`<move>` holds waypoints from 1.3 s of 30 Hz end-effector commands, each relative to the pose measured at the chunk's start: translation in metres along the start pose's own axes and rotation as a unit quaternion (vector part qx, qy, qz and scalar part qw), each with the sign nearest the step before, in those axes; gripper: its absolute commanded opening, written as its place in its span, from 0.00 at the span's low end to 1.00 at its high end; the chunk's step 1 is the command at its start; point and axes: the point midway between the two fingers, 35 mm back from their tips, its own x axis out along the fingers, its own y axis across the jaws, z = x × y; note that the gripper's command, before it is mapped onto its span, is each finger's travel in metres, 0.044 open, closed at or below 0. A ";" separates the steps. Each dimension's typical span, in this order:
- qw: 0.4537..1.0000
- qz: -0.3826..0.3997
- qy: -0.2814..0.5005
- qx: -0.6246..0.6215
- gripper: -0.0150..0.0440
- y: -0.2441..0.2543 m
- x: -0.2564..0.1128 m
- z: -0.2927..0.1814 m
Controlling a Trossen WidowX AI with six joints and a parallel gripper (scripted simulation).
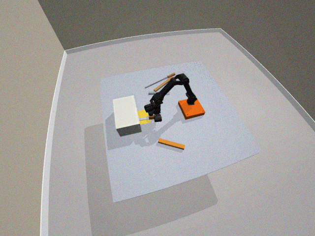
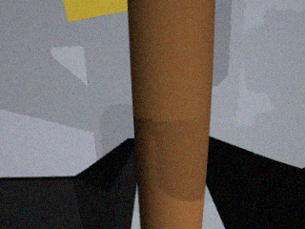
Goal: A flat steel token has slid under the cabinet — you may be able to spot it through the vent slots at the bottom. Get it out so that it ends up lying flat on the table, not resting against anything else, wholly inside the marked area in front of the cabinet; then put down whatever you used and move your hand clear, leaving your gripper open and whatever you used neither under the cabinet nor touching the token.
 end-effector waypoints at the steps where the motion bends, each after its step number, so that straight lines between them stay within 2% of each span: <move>1: 1.000 0.000 0.002 0.001 0.25 0.000 0.001 -0.007; 39: 1.000 0.000 0.004 0.001 0.25 0.001 0.001 -0.048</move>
